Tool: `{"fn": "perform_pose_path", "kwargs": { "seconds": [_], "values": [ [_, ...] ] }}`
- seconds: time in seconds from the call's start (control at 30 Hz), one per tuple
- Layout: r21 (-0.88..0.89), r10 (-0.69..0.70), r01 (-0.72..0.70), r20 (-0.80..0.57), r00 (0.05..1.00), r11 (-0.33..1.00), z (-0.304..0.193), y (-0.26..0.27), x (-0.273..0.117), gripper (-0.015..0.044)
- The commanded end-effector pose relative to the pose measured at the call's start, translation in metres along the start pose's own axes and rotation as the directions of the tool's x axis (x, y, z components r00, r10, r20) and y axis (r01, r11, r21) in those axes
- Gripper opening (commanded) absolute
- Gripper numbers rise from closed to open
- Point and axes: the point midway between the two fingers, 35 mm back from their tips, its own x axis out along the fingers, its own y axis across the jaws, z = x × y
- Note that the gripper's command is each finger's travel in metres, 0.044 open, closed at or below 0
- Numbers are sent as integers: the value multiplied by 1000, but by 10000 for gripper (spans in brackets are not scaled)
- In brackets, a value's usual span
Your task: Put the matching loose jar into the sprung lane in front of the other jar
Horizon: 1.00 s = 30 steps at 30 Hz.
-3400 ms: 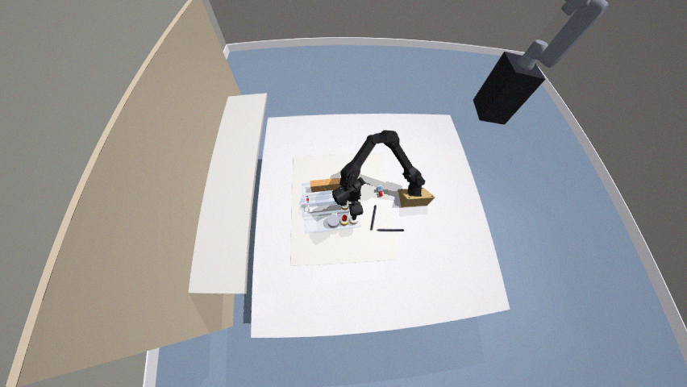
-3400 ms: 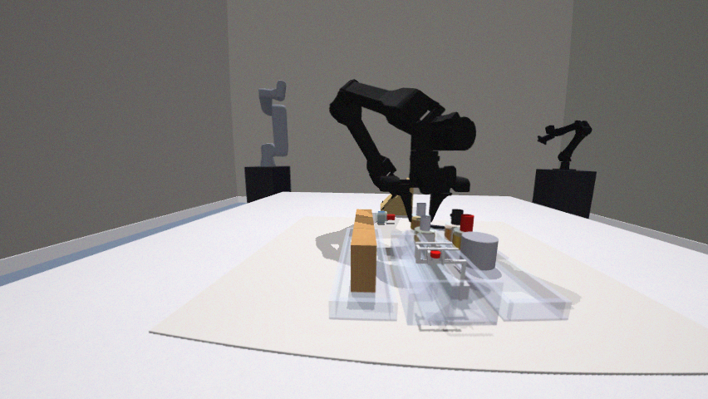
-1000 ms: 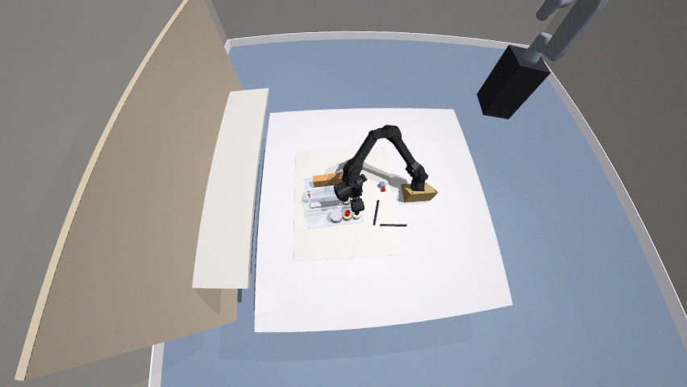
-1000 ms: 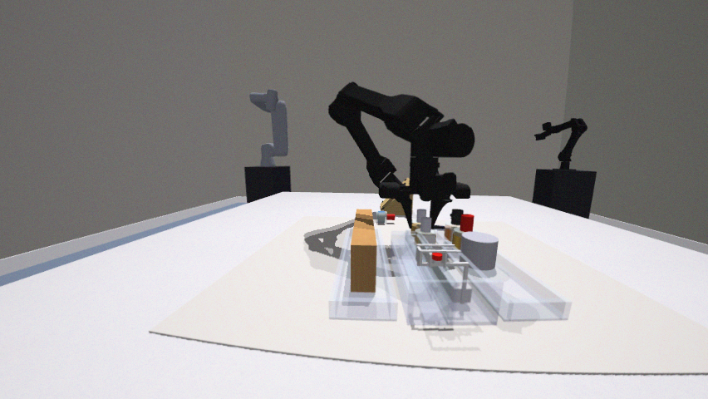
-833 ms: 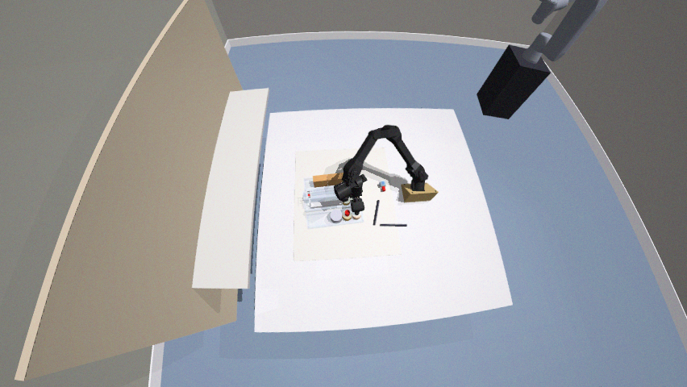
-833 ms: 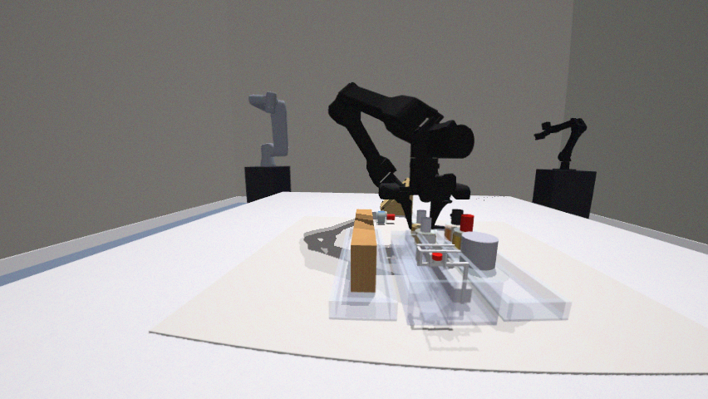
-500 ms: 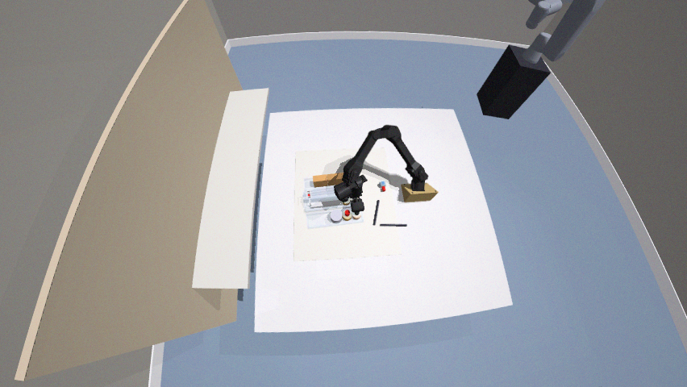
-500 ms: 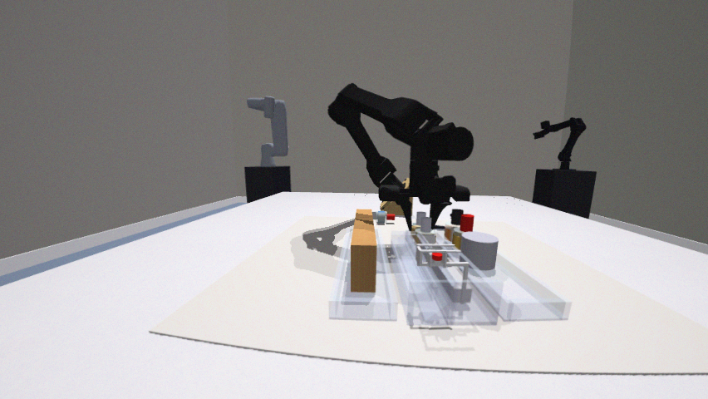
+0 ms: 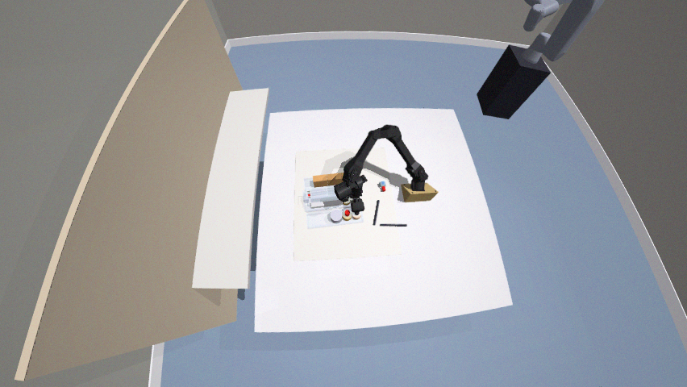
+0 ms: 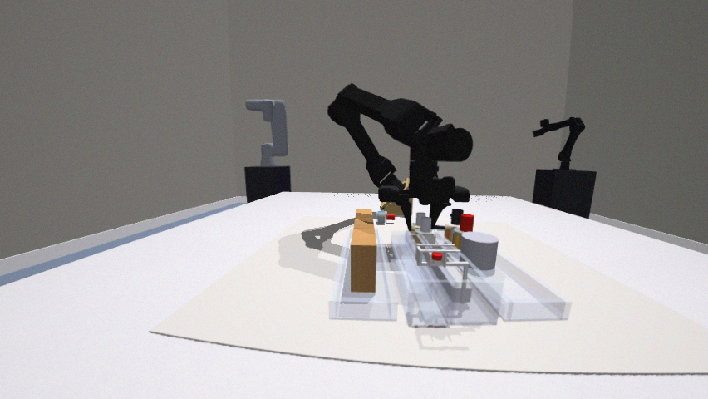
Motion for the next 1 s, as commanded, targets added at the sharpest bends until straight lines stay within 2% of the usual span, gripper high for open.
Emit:
{"fn": "perform_pose_path", "kwargs": {
  "seconds": [0.0, 0.97],
  "values": [
    [6, -8, 8, 10, 1000, 1000, 2, -2, 0, 0],
    [6, -8, 8, 10, 1000, 1000, -3, -2, 0, 0]
  ]
}}
